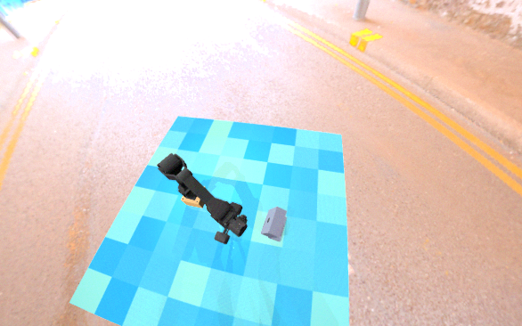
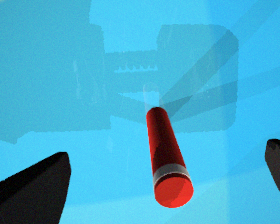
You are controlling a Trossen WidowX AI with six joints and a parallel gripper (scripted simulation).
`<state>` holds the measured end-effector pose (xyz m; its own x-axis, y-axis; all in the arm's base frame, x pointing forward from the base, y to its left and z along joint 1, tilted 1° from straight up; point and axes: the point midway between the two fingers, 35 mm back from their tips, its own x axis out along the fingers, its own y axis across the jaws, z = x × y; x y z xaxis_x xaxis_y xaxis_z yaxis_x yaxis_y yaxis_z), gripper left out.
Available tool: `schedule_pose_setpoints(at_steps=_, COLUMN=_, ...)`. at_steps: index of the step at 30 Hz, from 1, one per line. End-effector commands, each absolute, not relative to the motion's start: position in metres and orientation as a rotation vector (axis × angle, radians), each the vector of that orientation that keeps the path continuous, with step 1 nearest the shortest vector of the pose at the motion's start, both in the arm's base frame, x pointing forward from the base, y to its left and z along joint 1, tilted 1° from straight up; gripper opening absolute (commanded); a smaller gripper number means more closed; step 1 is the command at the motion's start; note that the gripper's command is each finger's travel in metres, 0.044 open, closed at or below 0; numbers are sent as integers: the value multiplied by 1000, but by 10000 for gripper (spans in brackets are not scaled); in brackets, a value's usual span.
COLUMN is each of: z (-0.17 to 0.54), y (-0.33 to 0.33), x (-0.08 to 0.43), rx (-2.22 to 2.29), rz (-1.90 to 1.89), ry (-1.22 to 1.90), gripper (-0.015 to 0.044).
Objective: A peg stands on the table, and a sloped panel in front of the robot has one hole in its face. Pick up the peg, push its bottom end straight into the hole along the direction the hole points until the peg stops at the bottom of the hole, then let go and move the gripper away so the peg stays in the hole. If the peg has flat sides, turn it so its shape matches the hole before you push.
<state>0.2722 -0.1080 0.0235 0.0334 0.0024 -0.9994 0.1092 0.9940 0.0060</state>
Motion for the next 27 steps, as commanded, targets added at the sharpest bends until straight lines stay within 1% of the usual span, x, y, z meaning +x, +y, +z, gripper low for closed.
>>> schedule_pose_setpoints(at_steps=1, z=16, y=-106, x=271, rx=92, rz=-77, ry=1539, gripper=440)
schedule_pose_setpoints(at_steps=12, z=2, y=-105, x=270, rx=92, rz=-77, ry=1539, gripper=440)
schedule_pose_setpoints(at_steps=27, z=5, y=-107, x=271, rx=87, rz=-80, ry=1538, gripper=46)
